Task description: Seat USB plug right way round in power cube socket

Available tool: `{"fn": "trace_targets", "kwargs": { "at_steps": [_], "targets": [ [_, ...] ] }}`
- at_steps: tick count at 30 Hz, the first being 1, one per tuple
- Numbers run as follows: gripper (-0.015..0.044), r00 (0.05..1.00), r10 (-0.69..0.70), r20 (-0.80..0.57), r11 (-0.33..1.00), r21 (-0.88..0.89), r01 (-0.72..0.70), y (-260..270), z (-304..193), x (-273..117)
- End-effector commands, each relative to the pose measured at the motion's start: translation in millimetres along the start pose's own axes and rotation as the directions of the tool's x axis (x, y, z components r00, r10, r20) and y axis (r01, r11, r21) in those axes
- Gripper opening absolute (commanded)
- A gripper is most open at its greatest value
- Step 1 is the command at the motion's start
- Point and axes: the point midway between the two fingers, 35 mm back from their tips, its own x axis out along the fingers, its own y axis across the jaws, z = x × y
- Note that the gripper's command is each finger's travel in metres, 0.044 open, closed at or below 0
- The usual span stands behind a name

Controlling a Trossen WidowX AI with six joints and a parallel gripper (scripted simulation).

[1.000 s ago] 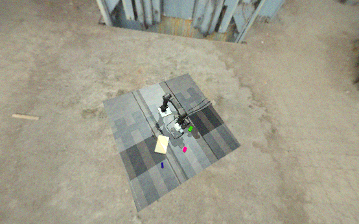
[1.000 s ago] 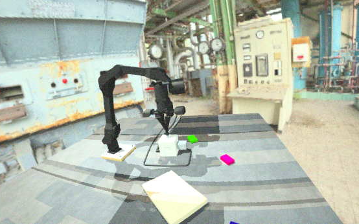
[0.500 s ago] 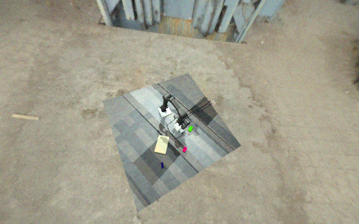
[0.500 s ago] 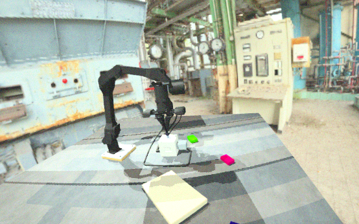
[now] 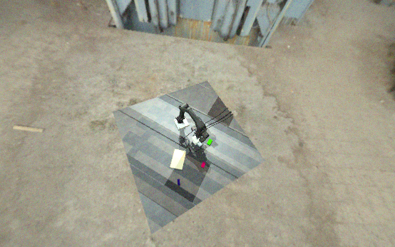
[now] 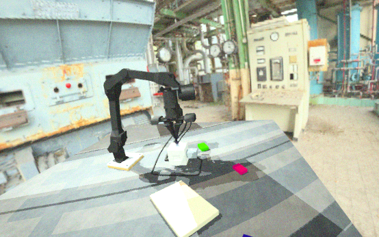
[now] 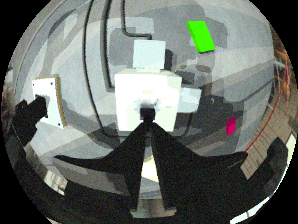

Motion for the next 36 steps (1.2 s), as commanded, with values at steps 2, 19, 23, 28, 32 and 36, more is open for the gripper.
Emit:
{"fn": "trace_targets", "kwargs": {
  "at_steps": [2, 19, 23, 28, 32, 36],
  "targets": [
    [0.0, 1.0, -0.001, -0.003, 1.0, 0.005, 0.001, -0.3, -0.3, 1.2],
    [0.0, 1.0, -0.001, -0.003, 1.0, 0.005, 0.001, -0.3, -0.2, 3.2],
    [0.0, 1.0, -0.001, -0.003, 1.0, 0.005, 0.001, -0.3, -0.2, 3.7],
    [0.0, 1.0, -0.001, -0.003, 1.0, 0.005, 0.001, -0.3, -0.2, 4.3],
    [0.0, 1.0, -0.001, -0.003, 1.0, 0.005, 0.001, -0.3, -0.1, 4.8],
    [0.0, 1.0, -0.001, -0.003, 1.0, 0.005, 0.001, -0.3, -0.1, 5.3]
  ]
}}
